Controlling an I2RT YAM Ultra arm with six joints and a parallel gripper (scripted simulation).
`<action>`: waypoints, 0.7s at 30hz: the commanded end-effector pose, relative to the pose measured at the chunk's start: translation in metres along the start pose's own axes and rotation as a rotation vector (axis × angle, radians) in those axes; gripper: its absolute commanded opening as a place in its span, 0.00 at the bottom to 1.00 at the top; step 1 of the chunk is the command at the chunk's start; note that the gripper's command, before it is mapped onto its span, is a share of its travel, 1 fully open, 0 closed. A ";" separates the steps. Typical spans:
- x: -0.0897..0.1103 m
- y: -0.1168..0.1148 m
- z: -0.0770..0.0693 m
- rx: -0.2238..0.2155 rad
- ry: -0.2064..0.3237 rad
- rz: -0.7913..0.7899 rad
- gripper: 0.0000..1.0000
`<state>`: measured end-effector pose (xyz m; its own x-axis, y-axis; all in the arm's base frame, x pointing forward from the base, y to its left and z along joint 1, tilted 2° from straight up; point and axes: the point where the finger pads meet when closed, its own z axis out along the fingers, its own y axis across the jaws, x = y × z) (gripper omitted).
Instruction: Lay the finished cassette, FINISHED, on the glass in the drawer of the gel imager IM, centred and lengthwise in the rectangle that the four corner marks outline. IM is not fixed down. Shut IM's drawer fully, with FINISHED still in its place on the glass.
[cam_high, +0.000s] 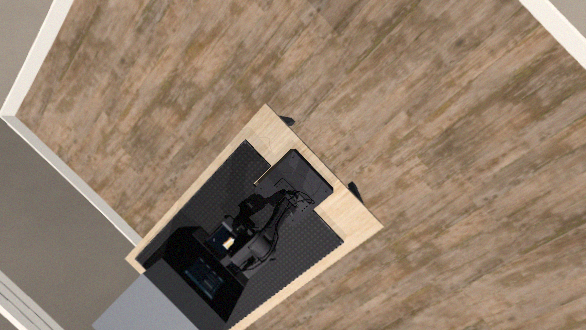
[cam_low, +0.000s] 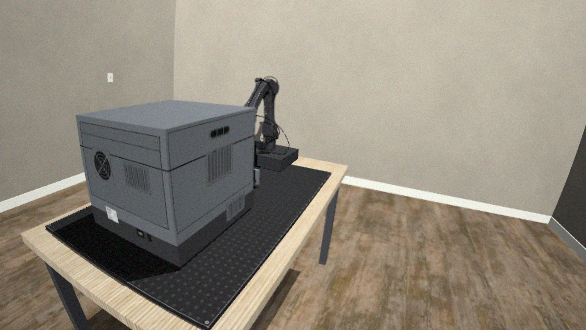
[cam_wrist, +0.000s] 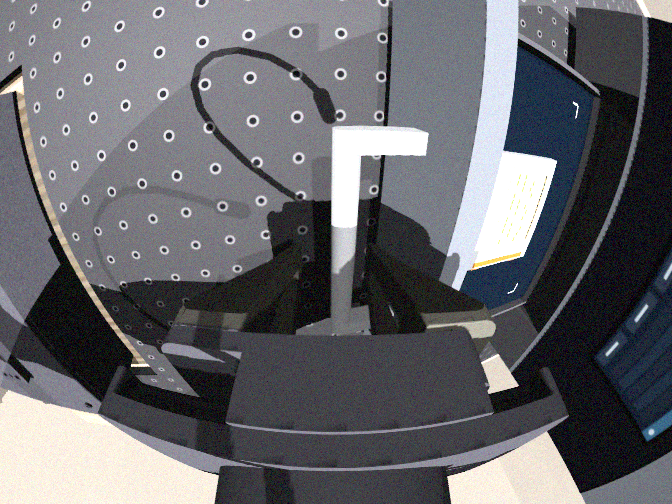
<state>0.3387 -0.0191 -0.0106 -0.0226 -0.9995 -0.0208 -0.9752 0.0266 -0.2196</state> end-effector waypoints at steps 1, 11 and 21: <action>-0.004 0.001 0.006 0.006 -0.015 0.009 0.35; -0.005 -0.006 0.010 0.030 -0.015 0.005 0.35; 0.000 -0.009 0.006 0.032 -0.004 0.006 0.35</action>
<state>0.3434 -0.0194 -0.0202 -0.0223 -0.9995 -0.0203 -0.9730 0.0264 -0.2293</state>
